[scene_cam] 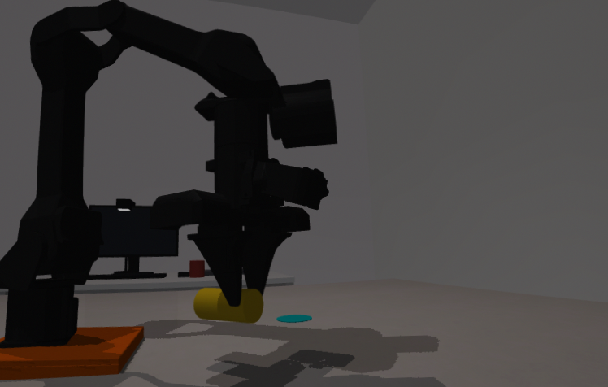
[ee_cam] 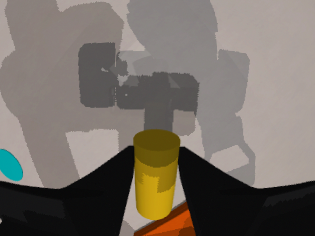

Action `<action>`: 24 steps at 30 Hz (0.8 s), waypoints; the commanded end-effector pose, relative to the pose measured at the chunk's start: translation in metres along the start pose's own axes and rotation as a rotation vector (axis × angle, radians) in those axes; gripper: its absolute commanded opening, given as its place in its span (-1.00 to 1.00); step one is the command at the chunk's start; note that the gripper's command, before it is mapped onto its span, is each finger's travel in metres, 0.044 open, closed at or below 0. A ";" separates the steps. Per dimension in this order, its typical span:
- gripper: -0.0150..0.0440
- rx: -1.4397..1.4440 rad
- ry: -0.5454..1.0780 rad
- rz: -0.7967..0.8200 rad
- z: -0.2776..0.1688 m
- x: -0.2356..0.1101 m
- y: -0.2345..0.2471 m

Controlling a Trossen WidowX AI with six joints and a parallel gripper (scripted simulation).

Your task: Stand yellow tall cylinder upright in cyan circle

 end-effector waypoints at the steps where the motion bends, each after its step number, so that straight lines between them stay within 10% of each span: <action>1: -0.14 0.001 0.000 0.005 0.001 -0.006 0.000; 24: -0.14 0.013 0.017 0.001 -0.003 -0.038 -0.002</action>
Point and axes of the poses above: the point midway between the two fingers, 35 mm back from their tips, its own x axis out along the fingers, its own y axis across the jaws, z = x × y, the point moved 1 cm from there along -x, back along the fingers, and after that the axes turned 15 degrees about -x, right-handed, at the moved point
